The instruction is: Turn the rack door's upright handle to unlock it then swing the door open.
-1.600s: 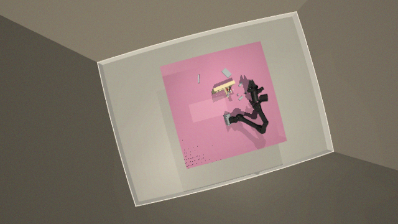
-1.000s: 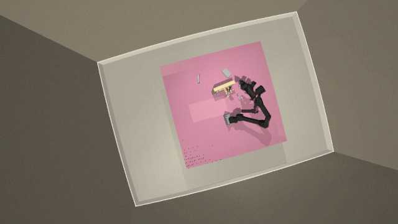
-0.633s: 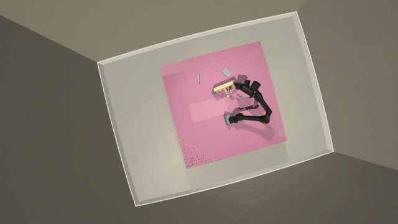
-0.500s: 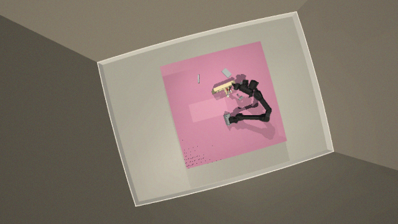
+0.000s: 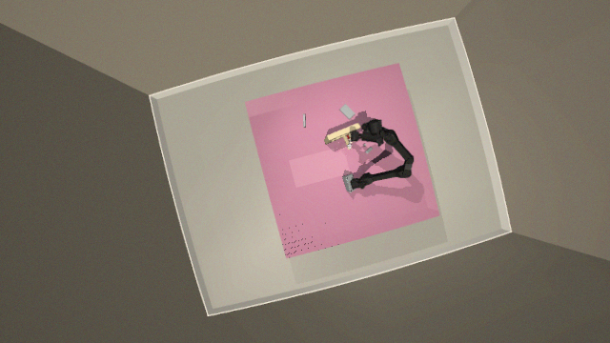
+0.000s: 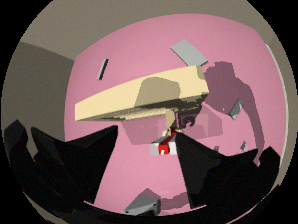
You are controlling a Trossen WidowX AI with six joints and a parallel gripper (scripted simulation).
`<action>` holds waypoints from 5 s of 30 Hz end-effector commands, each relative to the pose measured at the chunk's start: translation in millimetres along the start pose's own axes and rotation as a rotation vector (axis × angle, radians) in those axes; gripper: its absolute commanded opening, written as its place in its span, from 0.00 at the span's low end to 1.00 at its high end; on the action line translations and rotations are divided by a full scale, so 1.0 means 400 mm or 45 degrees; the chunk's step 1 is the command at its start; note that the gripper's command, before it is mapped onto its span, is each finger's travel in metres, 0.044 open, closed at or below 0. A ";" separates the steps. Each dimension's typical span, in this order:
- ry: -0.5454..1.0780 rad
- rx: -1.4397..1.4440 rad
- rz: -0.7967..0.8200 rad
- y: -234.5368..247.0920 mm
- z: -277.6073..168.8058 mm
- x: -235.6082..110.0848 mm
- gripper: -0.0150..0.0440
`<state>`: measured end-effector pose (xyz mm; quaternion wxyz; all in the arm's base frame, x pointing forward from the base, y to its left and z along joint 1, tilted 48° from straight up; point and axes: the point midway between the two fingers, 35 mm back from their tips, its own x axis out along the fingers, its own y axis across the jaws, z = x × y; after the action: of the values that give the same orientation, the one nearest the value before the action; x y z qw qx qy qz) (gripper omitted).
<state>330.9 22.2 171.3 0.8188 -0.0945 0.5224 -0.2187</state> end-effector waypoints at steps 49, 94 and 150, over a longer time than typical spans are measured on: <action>0.421 -0.390 -0.489 -0.045 -0.053 0.083 0.74; 0.474 -0.259 -0.520 -0.069 -0.069 0.130 0.28; -0.124 1.967 -0.770 -0.070 -0.069 0.130 0.28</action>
<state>316.0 -24.3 128.6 0.5845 0.3383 0.1504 -0.7220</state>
